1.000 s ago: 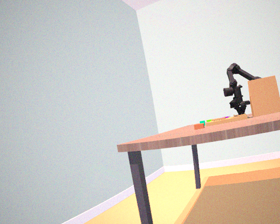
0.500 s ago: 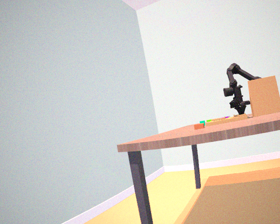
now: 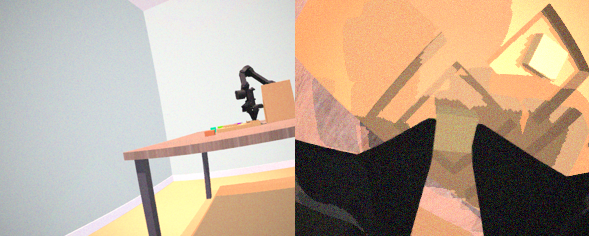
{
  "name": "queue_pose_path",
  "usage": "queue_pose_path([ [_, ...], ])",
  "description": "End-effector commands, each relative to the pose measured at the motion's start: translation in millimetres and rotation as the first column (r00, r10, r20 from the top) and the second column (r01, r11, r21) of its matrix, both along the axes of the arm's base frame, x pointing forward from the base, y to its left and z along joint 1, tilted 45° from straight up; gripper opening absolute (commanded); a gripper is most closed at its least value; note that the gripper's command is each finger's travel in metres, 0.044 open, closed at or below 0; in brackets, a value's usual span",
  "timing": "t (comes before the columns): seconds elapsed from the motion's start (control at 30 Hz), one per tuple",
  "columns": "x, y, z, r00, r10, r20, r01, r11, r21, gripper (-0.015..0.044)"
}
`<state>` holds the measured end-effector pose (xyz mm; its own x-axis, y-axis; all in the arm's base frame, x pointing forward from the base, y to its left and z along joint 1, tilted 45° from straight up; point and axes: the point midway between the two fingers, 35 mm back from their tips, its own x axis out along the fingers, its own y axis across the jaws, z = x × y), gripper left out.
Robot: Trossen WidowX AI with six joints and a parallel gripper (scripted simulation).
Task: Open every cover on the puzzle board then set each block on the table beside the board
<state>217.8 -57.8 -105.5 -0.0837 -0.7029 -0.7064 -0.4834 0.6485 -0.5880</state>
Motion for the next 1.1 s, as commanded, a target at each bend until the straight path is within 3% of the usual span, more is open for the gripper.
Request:
queue_pose_path([
  [0.0,2,4,4,1.000,-0.004,0.005,0.004,1.000,0.004,0.0080],
  [1.07,6,43,40,1.000,-0.003,0.003,0.003,1.000,0.005,0.0080],
])
